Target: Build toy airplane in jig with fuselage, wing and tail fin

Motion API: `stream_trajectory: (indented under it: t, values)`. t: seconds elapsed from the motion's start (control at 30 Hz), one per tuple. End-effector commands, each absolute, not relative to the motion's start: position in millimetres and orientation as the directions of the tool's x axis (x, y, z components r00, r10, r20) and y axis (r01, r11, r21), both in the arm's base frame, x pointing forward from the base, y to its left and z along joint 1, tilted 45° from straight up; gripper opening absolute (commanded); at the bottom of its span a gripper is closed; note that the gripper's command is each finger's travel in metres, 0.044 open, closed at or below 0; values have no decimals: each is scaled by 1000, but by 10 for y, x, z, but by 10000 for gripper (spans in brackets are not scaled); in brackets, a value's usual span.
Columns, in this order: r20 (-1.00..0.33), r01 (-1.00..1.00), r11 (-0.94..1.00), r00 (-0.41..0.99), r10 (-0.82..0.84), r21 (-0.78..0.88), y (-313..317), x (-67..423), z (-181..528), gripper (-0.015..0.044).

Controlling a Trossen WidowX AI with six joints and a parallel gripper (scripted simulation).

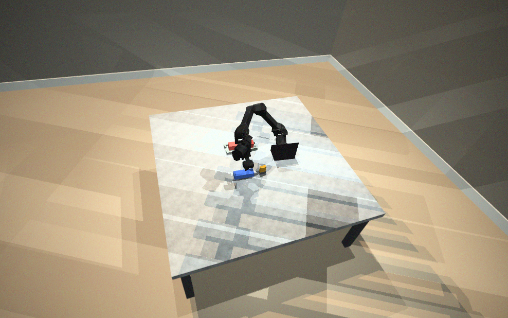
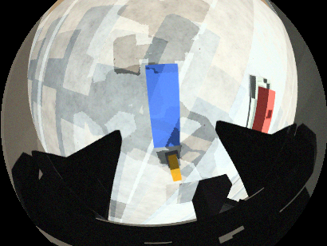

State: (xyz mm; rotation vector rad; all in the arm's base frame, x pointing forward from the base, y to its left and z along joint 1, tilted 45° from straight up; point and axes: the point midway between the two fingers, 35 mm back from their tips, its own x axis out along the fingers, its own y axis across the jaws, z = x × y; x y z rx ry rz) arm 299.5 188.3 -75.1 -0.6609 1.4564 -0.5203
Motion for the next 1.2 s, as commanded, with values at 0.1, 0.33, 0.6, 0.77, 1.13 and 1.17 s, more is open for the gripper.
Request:
stream_trajectory:
  t: [0.1,0.33,0.6,0.77,1.13,1.17]
  values:
    - [-721,-73,717,58,-691,-693,1612,3009,-1018,440]
    - [-721,-72,717,58,-691,-693,1505,3019,-1128,440]
    - [-720,-72,717,58,-691,-693,1423,3031,-1215,440]
    - [-720,-72,717,58,-691,-694,1367,3037,-1274,440]
    - [-719,-72,716,58,-692,-695,1240,3043,-1399,440]
    - [-719,-72,716,58,-692,-695,1229,3044,-1410,440]
